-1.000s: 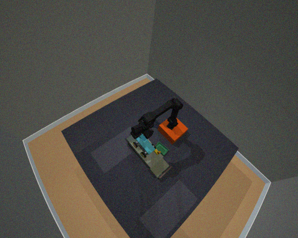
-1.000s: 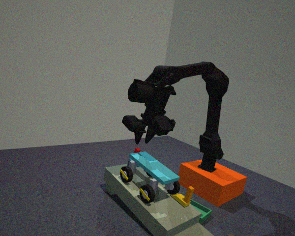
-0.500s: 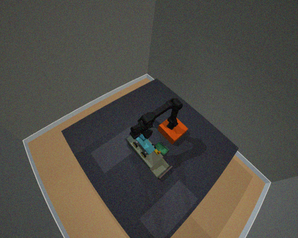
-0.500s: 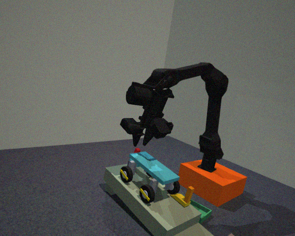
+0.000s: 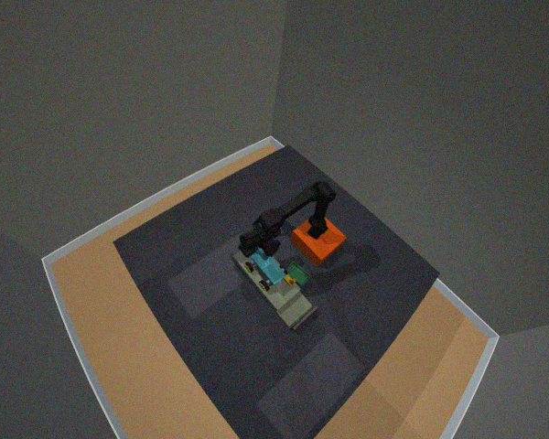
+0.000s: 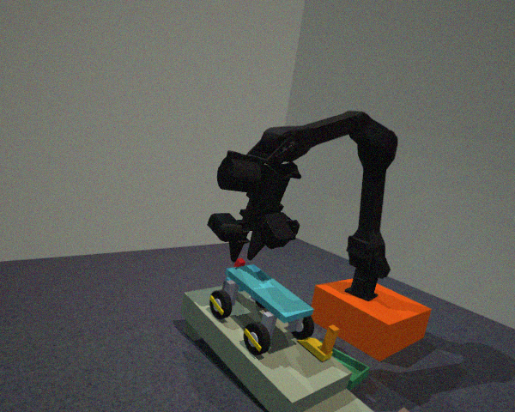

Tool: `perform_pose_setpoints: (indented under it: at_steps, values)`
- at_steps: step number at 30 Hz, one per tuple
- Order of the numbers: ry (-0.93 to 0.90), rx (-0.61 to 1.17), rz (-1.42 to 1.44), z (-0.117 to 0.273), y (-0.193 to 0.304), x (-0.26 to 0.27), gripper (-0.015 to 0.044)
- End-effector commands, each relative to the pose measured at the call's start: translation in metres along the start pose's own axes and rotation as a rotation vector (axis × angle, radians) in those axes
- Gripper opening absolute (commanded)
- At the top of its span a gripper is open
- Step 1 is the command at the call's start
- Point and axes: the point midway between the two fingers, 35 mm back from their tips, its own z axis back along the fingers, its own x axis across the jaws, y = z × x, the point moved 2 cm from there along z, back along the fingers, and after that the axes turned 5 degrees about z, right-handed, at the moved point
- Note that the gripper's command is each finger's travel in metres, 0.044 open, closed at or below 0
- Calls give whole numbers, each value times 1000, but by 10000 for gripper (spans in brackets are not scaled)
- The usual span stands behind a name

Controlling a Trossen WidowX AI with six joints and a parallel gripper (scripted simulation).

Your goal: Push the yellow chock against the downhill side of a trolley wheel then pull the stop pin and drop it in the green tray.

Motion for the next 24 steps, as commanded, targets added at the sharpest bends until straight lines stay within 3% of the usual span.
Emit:
perform_pose_setpoints:
  at_steps: [1,24]
  values:
    - [-6,5,7,-4,0,1,190]
    - [-6,6,7,-34,1,0,190]
